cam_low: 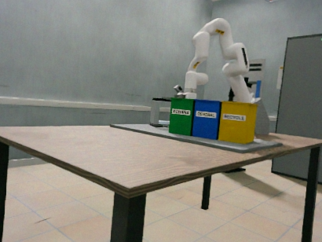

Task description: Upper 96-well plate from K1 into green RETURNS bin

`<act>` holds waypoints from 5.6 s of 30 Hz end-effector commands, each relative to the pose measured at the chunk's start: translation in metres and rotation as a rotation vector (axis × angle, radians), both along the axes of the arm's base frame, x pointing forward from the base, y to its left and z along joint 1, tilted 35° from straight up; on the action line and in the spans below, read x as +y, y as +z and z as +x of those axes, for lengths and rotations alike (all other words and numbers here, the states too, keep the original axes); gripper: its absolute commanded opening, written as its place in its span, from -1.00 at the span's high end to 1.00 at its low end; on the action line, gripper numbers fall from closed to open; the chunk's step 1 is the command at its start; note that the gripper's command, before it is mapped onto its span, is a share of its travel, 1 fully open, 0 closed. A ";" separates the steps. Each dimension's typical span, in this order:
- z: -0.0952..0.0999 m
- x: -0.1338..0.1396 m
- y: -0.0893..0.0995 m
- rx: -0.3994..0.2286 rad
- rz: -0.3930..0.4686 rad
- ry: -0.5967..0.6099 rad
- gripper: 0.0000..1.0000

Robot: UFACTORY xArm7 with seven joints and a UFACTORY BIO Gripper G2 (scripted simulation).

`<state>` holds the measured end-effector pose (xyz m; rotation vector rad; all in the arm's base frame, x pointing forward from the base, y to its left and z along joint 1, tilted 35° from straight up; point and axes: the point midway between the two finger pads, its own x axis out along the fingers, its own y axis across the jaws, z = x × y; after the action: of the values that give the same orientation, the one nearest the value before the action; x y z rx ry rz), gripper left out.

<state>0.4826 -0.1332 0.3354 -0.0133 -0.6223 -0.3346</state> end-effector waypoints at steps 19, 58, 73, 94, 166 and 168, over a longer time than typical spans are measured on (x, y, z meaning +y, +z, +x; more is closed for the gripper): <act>-0.020 0.004 0.030 0.000 0.002 0.003 1.00; -0.024 0.035 0.044 0.034 -0.169 0.247 1.00; -0.013 0.077 0.043 0.082 -0.416 0.600 1.00; 0.002 0.138 0.041 0.083 -0.427 0.616 1.00; 0.040 0.289 0.036 0.083 -0.426 0.616 1.00; 0.040 0.289 0.036 0.083 -0.426 0.616 1.00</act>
<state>0.5227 0.1557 0.3697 -0.2383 -0.5727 0.3955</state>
